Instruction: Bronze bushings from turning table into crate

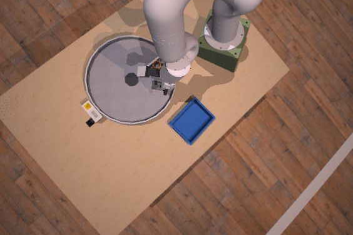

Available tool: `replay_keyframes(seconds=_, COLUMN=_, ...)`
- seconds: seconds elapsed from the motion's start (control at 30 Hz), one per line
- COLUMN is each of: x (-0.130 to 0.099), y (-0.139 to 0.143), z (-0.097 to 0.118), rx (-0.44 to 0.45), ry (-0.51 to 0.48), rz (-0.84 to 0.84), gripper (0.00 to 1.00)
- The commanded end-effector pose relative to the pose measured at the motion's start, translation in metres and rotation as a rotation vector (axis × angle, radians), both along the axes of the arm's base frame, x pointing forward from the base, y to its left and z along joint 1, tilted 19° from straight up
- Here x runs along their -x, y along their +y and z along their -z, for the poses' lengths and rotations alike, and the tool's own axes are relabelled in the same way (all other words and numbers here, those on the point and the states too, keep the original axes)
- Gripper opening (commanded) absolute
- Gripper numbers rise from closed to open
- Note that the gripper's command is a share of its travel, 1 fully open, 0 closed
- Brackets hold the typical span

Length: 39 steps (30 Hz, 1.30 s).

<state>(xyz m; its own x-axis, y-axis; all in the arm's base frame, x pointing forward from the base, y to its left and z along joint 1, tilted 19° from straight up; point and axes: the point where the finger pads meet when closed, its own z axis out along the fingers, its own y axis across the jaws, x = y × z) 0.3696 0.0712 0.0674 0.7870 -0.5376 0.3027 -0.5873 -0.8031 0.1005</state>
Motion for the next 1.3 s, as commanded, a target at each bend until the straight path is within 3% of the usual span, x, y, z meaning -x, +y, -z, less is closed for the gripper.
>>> replay_keyframes(seconds=0.0, x=0.004, y=0.040, z=0.012, rx=0.002, ry=-0.006, rz=0.001, gripper=0.00)
replay_keyframes(seconds=0.73, x=0.029, y=0.195, z=0.060, rx=0.002, ry=-0.006, rz=0.001, gripper=0.00)
replay_keyframes(seconds=0.93, x=0.031, y=0.211, z=0.065, rx=0.002, ry=-0.006, rz=0.001, gripper=0.00)
replay_keyframes(seconds=1.27, x=0.032, y=0.212, z=0.065, rx=0.002, ry=-0.006, rz=0.001, gripper=0.00)
